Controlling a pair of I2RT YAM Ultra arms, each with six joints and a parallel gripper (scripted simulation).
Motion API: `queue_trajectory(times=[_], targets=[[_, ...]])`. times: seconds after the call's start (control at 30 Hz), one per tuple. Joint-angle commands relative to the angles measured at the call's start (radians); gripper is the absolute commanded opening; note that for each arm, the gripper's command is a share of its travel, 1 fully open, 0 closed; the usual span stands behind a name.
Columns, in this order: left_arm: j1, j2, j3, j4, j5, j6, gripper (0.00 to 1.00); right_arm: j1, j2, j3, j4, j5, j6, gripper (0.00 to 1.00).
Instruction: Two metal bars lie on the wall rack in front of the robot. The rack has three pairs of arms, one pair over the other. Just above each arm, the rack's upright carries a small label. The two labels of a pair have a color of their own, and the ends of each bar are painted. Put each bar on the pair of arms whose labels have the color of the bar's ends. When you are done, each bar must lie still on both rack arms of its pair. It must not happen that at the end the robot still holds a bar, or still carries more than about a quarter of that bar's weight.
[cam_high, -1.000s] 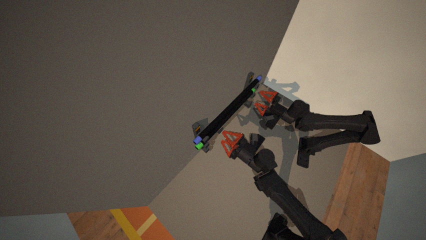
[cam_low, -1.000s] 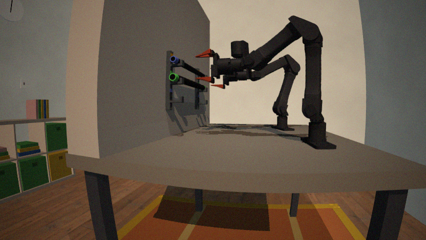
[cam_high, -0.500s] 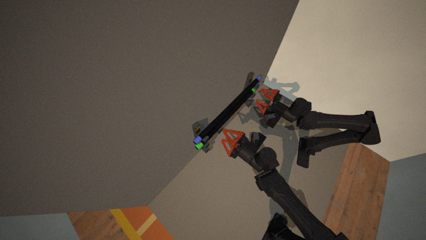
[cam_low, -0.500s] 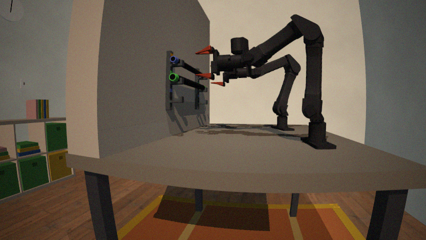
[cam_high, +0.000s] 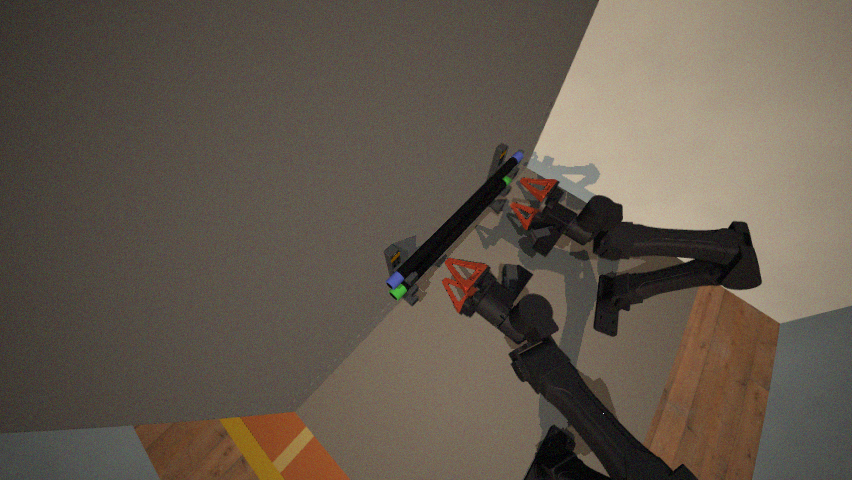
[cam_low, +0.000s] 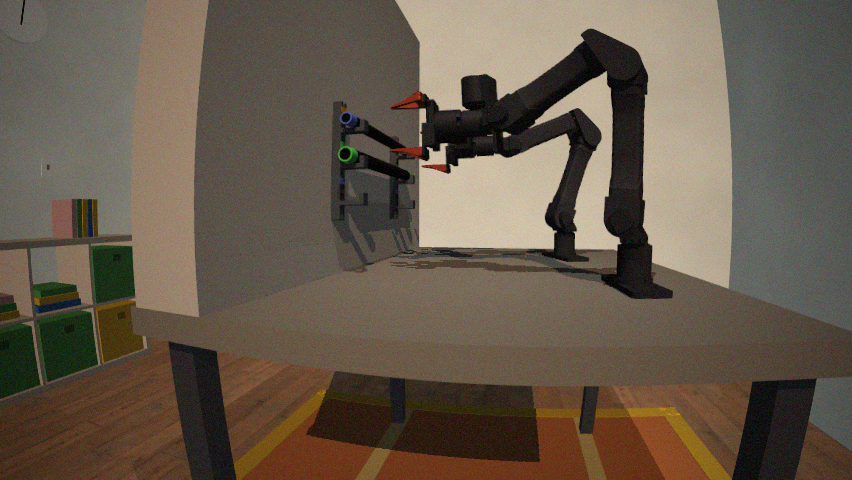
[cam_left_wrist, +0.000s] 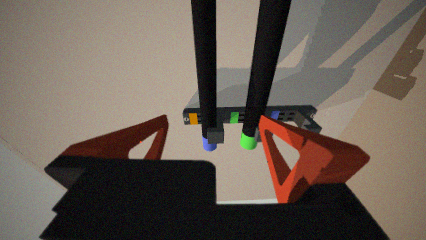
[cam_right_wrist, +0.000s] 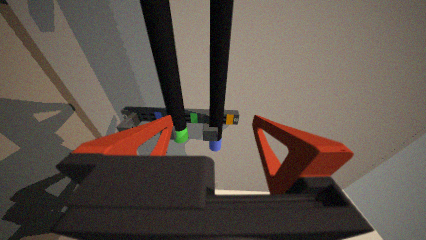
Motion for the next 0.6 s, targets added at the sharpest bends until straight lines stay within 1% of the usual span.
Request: queue_trajectory(times=[0.0, 0.4, 0.57], targets=[[0.008, -0.027, 0.028, -0.021, 0.008, -0.005, 1.00, -0.013, -0.021, 0.029, -0.012, -0.005, 0.004, 1.00], [0.008, -0.026, 0.028, -0.020, 0.008, -0.005, 1.00, -0.013, -0.021, 0.028, -0.012, -0.006, 0.004, 1.00], [0.007, -0.024, 0.025, -0.016, 0.007, -0.005, 0.98, -0.015, -0.020, 0.024, -0.007, -0.008, 0.004, 0.98]])
